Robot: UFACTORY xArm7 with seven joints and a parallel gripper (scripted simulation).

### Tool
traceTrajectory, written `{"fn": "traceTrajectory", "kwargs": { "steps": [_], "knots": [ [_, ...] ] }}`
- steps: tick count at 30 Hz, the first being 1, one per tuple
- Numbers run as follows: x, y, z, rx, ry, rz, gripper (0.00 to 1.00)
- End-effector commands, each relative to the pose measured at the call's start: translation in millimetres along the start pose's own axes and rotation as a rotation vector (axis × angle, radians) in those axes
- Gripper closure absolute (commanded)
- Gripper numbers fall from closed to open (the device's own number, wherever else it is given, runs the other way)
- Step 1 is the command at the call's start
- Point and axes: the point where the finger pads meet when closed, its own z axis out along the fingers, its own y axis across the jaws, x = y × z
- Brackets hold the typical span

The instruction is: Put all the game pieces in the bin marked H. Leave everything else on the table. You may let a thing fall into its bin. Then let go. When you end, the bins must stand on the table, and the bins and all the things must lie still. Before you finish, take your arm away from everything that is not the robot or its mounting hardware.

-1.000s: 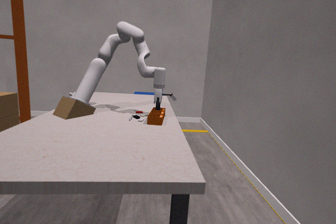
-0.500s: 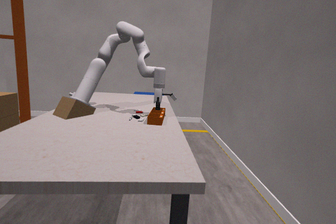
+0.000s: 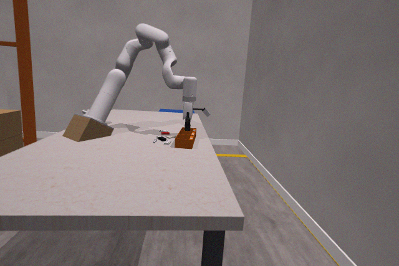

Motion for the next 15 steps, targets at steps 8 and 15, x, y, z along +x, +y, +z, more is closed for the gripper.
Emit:
{"fn": "traceTrajectory", "kwargs": {
  "steps": [8, 15],
  "knots": [
    [2, 0, -25, -0.001, 0.004, 0.0, 0.93],
    [2, 0, -42, -0.001, 0.004, 0.0, 0.93]
  ]
}}
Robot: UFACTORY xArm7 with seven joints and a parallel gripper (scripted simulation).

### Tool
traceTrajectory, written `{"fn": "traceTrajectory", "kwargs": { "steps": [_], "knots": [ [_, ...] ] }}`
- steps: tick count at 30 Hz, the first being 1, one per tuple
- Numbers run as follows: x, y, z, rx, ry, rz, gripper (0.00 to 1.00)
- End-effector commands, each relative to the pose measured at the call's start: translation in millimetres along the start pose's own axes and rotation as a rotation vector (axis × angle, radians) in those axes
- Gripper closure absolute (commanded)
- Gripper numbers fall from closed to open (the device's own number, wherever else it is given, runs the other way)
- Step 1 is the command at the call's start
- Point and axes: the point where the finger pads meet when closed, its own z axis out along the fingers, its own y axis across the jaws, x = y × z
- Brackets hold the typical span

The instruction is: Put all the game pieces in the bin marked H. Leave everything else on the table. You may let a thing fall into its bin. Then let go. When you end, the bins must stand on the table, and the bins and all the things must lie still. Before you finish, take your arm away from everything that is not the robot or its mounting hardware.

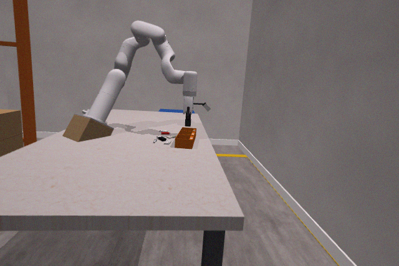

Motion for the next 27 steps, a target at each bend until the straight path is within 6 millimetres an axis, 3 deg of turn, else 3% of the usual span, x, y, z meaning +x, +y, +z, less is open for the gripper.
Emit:
{"fn": "traceTrajectory", "kwargs": {
  "steps": [1, 6, 13, 15, 23, 27],
  "knots": [
    [1, 0, -12, -0.001, 0.001, 0.0, 0.93],
    [1, 0, -12, -0.001, 0.001, 0.0, 0.93],
    [1, -1, -71, -0.001, 0.001, 0.0, 0.93],
    [1, -1, -71, -0.001, 0.001, 0.0, 0.93],
    [1, -1, -137, -0.001, 0.001, 0.0, 0.93],
    [1, -1, -137, -0.001, 0.001, 0.0, 0.93]
  ]
}}
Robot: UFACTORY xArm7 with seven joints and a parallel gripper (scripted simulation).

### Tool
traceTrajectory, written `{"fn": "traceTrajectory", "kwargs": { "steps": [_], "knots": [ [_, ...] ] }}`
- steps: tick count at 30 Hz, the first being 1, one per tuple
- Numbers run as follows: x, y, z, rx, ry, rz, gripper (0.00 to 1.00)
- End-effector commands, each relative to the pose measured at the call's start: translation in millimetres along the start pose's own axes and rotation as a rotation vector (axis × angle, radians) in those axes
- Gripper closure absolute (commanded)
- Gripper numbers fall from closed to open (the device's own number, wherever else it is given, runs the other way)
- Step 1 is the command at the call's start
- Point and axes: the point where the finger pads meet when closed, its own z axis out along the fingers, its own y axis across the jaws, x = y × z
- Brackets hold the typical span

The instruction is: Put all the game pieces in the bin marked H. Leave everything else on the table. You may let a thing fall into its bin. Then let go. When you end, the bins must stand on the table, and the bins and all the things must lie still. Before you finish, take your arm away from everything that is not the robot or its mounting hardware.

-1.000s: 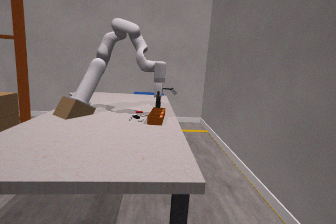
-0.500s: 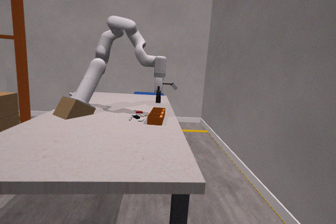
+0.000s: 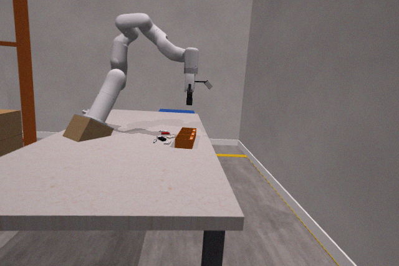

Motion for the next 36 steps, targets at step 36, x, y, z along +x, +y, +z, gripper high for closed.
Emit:
{"fn": "traceTrajectory", "kwargs": {
  "steps": [36],
  "knots": [
    [-82, 126, 102, -0.006, -0.016, 0.715, 0.59]
  ]
}}
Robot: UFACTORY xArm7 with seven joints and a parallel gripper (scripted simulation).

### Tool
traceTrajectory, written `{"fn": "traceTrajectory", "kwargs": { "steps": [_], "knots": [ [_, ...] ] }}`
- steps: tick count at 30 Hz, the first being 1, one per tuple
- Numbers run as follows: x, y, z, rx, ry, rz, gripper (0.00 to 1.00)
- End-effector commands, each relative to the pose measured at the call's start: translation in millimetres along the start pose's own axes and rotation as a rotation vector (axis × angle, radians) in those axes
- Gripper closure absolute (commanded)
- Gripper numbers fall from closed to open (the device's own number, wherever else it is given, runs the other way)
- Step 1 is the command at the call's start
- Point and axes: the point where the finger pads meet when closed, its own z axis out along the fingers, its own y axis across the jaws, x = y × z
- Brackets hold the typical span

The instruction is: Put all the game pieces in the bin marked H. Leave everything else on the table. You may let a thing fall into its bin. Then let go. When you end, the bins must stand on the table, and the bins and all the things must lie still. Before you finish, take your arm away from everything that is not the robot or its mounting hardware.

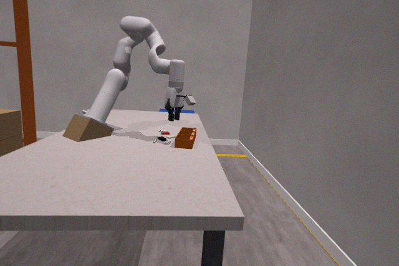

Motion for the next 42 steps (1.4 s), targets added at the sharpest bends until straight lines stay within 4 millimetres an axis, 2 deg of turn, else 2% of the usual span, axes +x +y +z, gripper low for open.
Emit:
{"fn": "traceTrajectory", "kwargs": {
  "steps": [1, 3, 5, 18, 20, 21, 35, 37, 38, 42],
  "knots": [
    [7, 36, 32, 0.005, 0.005, 0.157, 0.59],
    [7, 36, 32, 0.005, 0.005, 0.157, 0.59],
    [7, 47, 41, -0.001, 0.005, 0.26, 0.59],
    [8, 47, 41, 0.006, 0.009, 0.589, 0.59],
    [8, 47, 41, 0.006, 0.009, 0.589, 0.59],
    [8, 47, 41, 0.011, 0.008, 0.664, 0.59],
    [7, 47, 41, 0.022, 0.005, 1.001, 0.59],
    [7, 47, 41, 0.022, 0.005, 1.001, 0.59],
    [7, 47, 41, 0.018, 0.005, 1.07, 0.59],
    [7, 47, 41, 0.018, 0.005, 1.07, 0.59]
  ]
}}
